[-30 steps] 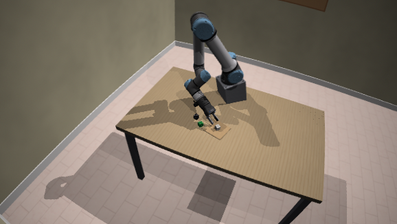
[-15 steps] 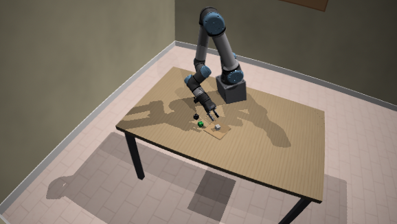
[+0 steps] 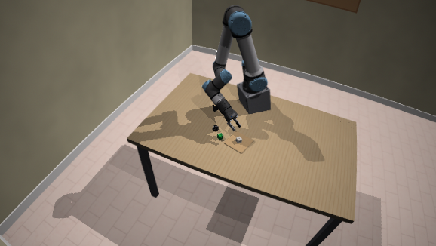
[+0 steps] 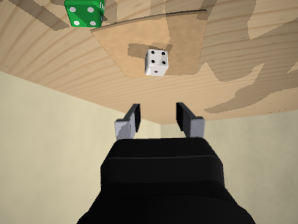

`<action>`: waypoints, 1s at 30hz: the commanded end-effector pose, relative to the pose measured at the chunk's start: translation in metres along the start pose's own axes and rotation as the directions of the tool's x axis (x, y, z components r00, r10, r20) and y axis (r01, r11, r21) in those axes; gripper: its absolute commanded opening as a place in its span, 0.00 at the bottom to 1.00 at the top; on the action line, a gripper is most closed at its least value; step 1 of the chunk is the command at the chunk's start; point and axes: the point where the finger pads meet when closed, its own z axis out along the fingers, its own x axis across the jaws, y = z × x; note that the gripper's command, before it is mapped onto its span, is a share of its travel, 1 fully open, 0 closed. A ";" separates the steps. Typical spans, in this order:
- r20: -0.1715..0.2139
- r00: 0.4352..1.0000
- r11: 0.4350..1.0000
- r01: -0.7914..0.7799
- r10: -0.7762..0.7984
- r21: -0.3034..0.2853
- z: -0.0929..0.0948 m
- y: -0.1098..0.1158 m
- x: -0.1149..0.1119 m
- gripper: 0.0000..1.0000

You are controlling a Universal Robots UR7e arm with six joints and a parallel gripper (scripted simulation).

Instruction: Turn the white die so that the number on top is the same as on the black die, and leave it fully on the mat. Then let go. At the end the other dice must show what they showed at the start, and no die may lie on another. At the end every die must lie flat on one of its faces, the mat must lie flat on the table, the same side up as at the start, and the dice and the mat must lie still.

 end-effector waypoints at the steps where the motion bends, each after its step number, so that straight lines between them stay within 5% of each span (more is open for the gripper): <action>1: -0.001 1.000 1.000 0.000 0.000 0.008 0.000 0.001 0.000 0.87; 8: -0.004 1.000 0.999 0.000 0.000 0.040 0.001 0.002 0.001 0.87; 20: -0.006 1.000 0.981 0.001 0.001 0.192 0.004 0.009 0.001 0.87; 30: -0.005 1.000 0.901 0.001 0.002 0.433 0.011 0.020 0.001 0.87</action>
